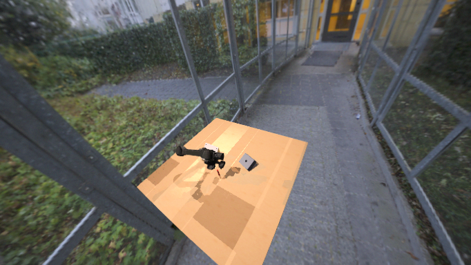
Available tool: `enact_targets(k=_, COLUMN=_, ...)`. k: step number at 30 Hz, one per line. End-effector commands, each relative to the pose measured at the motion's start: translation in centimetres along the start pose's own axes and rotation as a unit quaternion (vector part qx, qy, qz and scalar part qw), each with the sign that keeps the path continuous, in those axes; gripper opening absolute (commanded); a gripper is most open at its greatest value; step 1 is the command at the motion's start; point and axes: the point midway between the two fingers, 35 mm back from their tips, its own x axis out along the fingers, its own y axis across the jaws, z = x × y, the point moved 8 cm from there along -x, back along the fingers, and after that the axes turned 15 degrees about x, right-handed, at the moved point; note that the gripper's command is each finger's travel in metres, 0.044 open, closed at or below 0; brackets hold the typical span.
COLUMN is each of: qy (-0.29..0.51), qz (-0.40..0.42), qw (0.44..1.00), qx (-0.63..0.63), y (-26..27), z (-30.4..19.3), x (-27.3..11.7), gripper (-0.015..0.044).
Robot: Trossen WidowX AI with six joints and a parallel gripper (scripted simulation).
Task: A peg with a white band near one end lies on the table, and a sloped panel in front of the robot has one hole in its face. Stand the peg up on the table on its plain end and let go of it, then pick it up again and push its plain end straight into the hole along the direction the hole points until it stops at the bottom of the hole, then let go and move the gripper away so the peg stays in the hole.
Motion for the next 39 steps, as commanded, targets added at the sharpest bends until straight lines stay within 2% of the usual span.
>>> enact_targets(k=1, qy=-0.003, qz=0.000, qw=0.999, qx=0.049, y=-0.07, z=0.00, x=0.14, gripper=0.0440)
enact_targets(k=20, qy=-0.003, qz=0.001, qw=0.958, qx=0.288, y=-0.07, z=0.00, x=0.45, gripper=0.0440)
enact_targets(k=39, qy=-0.003, qz=0.002, qw=0.861, qx=0.509, y=-0.08, z=0.00, x=0.76, gripper=0.0440)
